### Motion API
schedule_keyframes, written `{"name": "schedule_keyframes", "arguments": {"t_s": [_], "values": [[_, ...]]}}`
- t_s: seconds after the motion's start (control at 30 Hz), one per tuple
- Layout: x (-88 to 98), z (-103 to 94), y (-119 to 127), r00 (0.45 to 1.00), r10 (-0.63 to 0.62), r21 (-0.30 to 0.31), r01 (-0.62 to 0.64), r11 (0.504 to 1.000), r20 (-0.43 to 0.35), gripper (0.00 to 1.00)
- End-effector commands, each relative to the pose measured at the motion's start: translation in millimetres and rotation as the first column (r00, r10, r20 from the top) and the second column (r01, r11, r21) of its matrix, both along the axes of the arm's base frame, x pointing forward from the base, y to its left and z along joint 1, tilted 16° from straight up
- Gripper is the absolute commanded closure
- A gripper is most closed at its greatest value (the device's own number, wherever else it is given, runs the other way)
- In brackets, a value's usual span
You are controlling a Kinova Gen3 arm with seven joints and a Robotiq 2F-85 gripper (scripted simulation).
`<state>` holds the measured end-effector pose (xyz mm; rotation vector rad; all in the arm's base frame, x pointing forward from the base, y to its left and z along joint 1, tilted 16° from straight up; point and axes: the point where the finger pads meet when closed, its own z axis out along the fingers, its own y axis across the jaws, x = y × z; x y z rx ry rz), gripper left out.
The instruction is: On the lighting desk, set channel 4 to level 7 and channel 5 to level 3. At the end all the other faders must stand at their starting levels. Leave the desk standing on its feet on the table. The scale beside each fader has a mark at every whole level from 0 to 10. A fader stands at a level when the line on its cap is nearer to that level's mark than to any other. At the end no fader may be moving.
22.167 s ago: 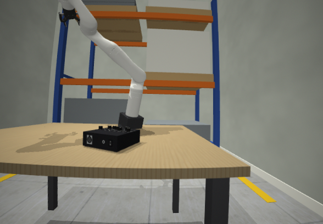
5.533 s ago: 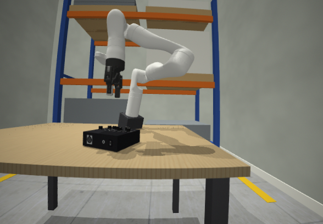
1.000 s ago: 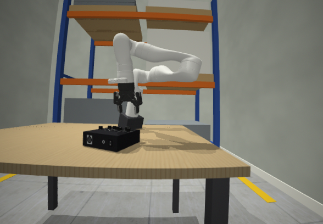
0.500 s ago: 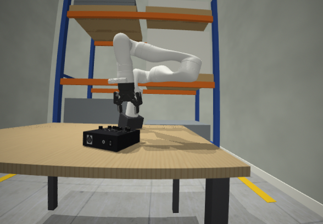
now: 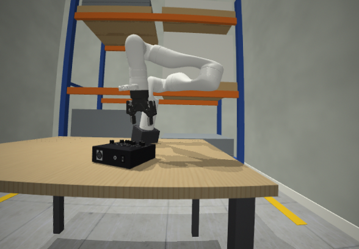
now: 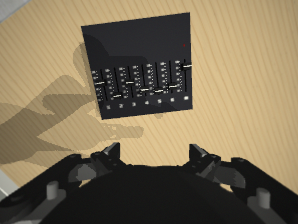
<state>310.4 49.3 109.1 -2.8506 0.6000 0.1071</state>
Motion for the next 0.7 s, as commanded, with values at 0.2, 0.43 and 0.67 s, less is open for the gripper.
{"name": "schedule_keyframes", "arguments": {"t_s": [0.2, 0.43, 0.67], "values": [[19.3, 14.2, -10, 0.975, -0.222, -0.003, 0.222, 0.975, 0.000, 0.00], [33.1, 25.5, -16, 0.921, -0.389, 0.000, 0.389, 0.921, -0.004, 0.00], [51.8, 42.8, -25, 0.794, -0.608, 0.012, 0.608, 0.794, -0.016, 0.00]]}}
